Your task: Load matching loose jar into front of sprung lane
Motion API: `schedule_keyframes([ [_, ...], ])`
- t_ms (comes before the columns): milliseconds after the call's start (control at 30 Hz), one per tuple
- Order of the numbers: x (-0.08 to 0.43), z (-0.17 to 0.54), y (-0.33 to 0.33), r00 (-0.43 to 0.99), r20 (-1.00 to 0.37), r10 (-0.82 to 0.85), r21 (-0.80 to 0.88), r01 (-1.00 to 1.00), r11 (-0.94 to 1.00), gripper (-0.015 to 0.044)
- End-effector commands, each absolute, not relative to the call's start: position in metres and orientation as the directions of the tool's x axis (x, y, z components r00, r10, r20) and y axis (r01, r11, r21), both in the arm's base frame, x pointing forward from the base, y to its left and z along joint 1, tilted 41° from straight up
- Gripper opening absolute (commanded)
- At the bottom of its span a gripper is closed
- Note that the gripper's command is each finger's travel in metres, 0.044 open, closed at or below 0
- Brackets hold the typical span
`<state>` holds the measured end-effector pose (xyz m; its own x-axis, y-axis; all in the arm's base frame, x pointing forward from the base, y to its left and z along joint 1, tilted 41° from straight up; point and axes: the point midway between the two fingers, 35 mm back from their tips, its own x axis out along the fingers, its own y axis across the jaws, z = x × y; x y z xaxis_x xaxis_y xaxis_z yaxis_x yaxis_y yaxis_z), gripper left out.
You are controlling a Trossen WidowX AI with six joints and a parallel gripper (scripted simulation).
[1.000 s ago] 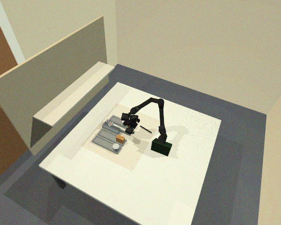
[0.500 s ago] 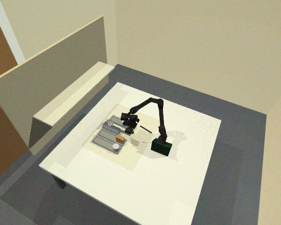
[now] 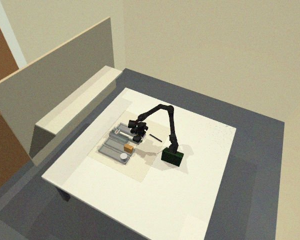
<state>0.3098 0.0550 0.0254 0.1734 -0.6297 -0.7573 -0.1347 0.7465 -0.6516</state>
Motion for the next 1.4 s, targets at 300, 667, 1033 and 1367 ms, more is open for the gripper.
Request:
schedule_keyframes([
  [300, 0.321, 0.026, 0.058, 0.187, -0.756, -0.628, -0.652, -0.13, 0.747, 0.0],
  [667, 0.327, 0.026, 0.059, 0.187, -0.756, -0.628, -0.652, -0.129, 0.747, 0.0],
  [1033, 0.332, 0.027, 0.06, 0.188, -0.755, -0.628, -0.652, -0.129, 0.747, 0.0],
  [1367, 0.336, 0.027, 0.061, 0.188, -0.755, -0.628, -0.653, -0.129, 0.747, 0.0],
])
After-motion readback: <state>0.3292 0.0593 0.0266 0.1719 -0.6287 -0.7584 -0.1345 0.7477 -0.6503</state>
